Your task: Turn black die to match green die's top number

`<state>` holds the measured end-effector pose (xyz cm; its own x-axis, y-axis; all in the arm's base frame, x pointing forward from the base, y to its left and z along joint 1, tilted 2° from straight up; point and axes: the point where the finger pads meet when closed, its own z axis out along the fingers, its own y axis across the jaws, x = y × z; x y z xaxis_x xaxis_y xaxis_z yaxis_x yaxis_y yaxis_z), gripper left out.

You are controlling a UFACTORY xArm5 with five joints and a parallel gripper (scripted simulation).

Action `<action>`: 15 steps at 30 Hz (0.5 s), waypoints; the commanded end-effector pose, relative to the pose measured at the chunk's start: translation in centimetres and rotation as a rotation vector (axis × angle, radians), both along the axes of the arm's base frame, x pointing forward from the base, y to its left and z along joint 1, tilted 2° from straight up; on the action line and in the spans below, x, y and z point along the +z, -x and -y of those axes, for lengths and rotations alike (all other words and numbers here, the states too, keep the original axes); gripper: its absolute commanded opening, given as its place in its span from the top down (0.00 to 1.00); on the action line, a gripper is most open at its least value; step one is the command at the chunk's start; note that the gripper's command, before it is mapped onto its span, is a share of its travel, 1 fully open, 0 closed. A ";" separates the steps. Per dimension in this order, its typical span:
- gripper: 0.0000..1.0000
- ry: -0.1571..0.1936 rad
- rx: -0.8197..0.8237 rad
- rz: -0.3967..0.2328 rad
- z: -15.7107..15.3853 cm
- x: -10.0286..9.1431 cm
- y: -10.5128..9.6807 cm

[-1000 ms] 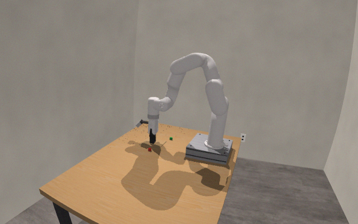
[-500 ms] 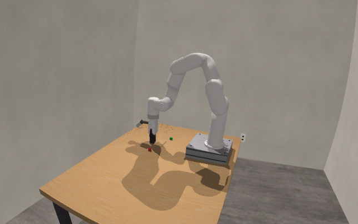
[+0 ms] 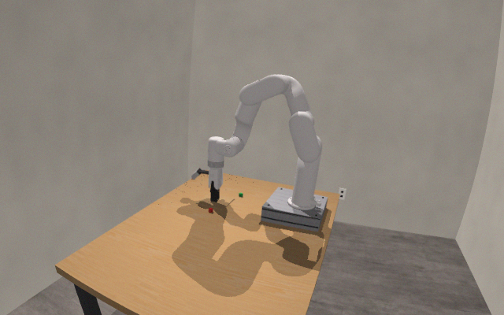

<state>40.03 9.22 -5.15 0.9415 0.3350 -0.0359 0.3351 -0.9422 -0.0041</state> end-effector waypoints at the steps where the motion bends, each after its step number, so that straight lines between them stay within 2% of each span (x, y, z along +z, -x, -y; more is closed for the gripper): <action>1: 0.69 -0.001 0.000 0.003 0.0 0.1 -0.1; 8: 0.69 -0.001 0.000 0.003 0.0 0.1 -0.1; 9: 0.89 -0.001 0.000 0.003 0.0 0.1 -0.1; 15: 0.89 -0.001 0.000 0.003 0.0 0.1 -0.1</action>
<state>40.03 9.22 -5.15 0.9415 0.3350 -0.0359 0.3351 -0.9422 -0.0041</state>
